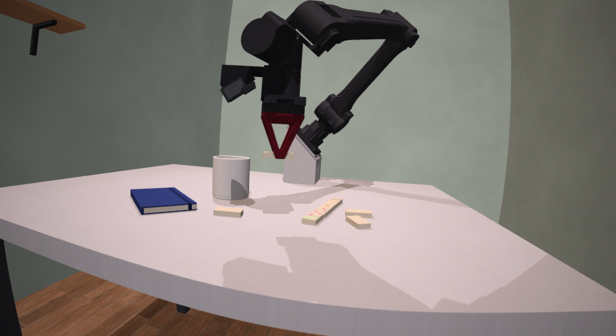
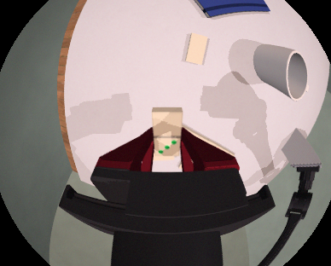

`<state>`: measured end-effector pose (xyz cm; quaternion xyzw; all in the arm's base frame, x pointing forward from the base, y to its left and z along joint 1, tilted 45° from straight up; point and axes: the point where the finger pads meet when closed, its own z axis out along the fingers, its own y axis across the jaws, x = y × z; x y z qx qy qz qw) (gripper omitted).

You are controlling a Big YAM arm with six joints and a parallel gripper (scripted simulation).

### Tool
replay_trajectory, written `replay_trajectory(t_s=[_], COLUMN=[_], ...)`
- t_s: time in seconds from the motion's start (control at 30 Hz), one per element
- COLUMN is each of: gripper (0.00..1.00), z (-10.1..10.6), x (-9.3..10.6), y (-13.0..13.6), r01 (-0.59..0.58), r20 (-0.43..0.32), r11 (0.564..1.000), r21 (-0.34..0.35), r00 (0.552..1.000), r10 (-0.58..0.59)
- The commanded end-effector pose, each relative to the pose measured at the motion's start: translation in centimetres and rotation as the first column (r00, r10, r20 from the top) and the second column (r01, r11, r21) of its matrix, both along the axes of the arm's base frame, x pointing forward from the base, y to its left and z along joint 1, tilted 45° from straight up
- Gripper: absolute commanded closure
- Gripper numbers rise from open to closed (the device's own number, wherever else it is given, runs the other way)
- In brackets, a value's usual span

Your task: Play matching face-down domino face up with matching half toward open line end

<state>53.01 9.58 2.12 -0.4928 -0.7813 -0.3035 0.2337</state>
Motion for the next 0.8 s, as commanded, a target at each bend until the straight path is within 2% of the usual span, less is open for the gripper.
replay_trajectory(t_s=[0.0, 0.13, 0.37, 0.4, 0.77], gripper=[0.78, 0.78, 0.78, 0.78, 0.78], z=[1.8, 3.1, 3.1, 1.1, 3.2], x=[1.2, 2.0, 2.0, 0.4, 2.0], y=[-1.2, -2.0, -2.0, -0.8, -2.3], r01=[0.004, 0.004, 0.004, -0.004, 0.011], r20=[0.041, 0.067, 0.067, 0.012, 0.069], r11=[1.0, 1.0, 1.0, 1.0, 1.0], r21=[-0.004, -0.007, -0.007, -0.001, -0.009], r00=[0.999, 0.998, 0.998, 1.0, 0.998], r10=[-0.004, -0.004, -0.004, 0.004, -0.01])
